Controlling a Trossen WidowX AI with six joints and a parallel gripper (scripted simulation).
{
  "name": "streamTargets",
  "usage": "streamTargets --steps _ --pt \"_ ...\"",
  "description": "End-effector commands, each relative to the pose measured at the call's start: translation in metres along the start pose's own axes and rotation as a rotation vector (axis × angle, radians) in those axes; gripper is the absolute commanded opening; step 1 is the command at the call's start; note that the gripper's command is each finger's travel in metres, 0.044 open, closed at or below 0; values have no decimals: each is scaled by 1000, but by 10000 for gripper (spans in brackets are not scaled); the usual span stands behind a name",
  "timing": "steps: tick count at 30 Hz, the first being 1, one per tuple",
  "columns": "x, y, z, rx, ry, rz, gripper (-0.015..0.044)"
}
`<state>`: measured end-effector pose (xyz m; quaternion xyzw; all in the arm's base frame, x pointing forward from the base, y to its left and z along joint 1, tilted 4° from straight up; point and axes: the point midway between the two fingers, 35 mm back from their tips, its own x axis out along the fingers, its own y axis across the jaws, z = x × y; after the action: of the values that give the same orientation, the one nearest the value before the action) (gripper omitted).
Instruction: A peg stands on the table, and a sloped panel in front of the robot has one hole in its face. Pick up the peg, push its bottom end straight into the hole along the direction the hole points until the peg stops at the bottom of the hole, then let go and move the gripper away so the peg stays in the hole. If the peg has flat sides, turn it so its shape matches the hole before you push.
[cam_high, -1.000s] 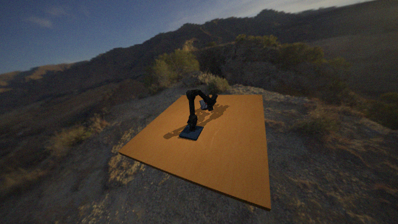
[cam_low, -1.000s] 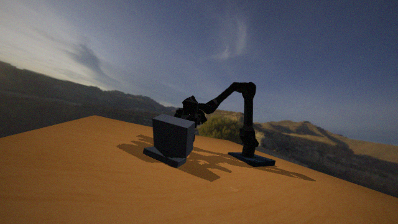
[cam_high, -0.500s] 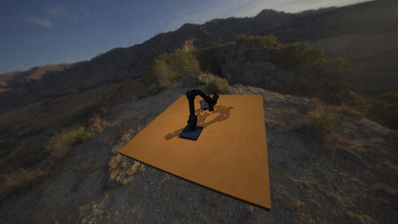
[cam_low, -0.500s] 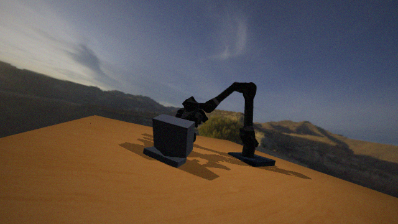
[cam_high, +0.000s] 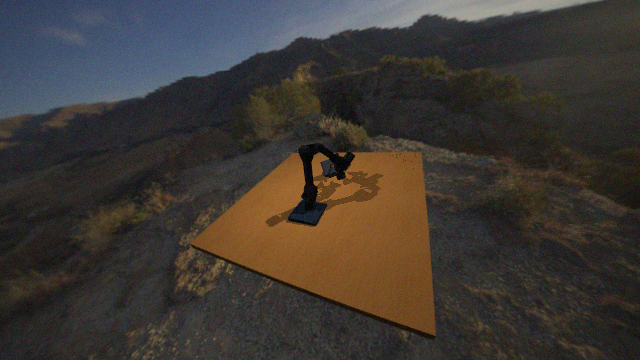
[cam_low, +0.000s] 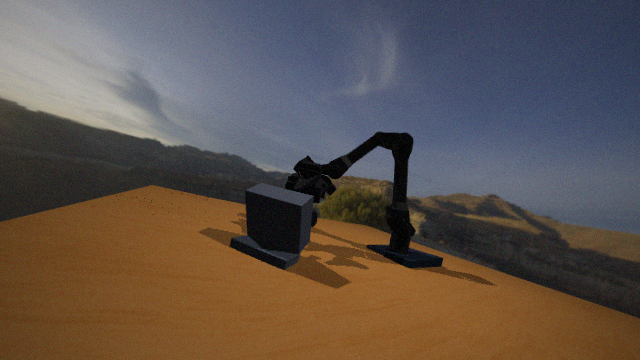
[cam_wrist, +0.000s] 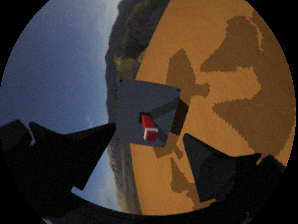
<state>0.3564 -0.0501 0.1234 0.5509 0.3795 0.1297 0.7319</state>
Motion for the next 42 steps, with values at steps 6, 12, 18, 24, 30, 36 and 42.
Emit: streamTargets --steps 6,12,18,24,30,36,42 --pt "-13 0 2 -6 -1 0 440" --pt "-21 -2 3 -4 0 -1 440" --pt "-30 -3 3 -2 0 0 440" --pt "-38 -4 2 1 -1 1 440" --pt "-46 -6 2 3 -2 5 440" --pt "-54 -8 1 6 -5 9 440" --pt "-59 -8 0 7 -5 10 440"
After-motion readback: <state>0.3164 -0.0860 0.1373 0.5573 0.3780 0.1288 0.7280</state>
